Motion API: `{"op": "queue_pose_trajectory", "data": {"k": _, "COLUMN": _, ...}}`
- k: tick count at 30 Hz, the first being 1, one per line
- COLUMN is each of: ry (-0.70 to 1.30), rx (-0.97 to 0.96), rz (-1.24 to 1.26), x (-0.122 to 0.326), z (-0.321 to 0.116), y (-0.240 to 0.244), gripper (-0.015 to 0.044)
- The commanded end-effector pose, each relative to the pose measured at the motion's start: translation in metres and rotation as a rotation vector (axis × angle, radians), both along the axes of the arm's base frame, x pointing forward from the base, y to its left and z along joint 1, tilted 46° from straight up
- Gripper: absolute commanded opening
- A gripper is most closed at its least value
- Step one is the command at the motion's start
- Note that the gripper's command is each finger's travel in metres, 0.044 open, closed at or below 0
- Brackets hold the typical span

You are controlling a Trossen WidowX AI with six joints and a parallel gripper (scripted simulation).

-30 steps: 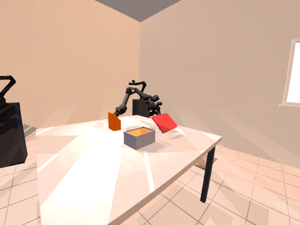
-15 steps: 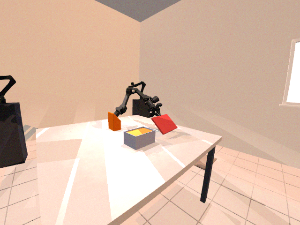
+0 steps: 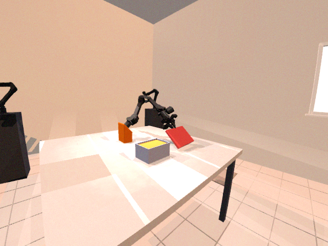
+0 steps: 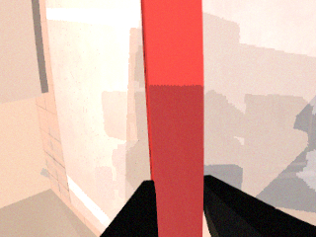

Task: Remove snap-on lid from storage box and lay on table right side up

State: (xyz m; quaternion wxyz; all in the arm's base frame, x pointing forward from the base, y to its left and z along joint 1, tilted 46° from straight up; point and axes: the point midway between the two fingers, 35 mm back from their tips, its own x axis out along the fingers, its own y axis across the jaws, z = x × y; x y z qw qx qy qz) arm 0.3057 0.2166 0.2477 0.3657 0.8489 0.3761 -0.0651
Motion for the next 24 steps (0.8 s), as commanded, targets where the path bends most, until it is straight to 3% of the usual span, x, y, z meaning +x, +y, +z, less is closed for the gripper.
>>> {"op": "queue_pose_trajectory", "data": {"k": 1, "ry": 0.004, "rx": 0.0, "rz": -0.012, "x": 0.001, "z": -0.005, "y": 0.001, "gripper": 0.0}}
{"op": "queue_pose_trajectory", "data": {"k": 24, "ry": 0.004, "rx": 0.001, "rz": -0.012, "x": 0.0, "z": -0.018, "y": 0.014, "gripper": 0.0}}
